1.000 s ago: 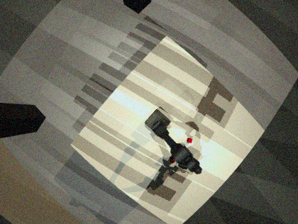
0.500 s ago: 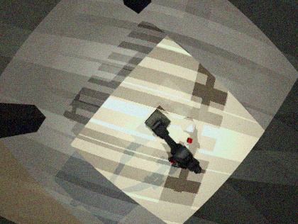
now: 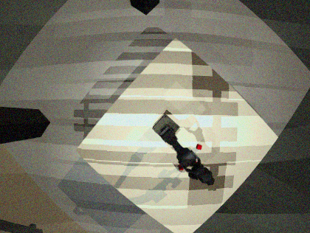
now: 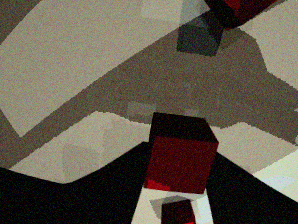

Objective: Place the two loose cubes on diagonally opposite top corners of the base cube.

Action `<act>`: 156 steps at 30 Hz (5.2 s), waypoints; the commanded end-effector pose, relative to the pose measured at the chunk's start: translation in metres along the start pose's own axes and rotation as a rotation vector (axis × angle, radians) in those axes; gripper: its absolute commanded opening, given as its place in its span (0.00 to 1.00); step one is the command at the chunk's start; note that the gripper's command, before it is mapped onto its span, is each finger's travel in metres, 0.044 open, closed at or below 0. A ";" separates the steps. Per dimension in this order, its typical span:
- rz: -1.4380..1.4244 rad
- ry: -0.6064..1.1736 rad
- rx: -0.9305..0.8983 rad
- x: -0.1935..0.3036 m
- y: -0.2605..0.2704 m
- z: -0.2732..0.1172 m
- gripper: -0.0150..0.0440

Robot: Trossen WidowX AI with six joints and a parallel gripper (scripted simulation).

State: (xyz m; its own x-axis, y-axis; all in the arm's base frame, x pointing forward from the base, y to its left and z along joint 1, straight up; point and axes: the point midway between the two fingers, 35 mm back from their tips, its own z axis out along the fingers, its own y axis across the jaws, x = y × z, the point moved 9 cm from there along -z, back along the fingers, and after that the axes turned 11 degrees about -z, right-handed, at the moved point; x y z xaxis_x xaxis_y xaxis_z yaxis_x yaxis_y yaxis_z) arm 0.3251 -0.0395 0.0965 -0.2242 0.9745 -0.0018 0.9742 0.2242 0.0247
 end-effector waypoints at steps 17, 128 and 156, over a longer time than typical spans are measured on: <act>0.005 -0.006 -0.005 0.001 -0.002 -0.064 0.43; -1.152 0.001 -0.011 0.111 0.014 -0.013 0.60; -1.799 -0.008 0.002 -0.006 -0.005 -0.043 0.70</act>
State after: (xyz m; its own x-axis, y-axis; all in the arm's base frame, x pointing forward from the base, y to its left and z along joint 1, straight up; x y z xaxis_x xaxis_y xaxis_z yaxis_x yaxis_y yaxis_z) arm 0.3207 -0.0268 0.1341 -0.9386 -0.3442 -0.0239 -0.3442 0.9389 -0.0074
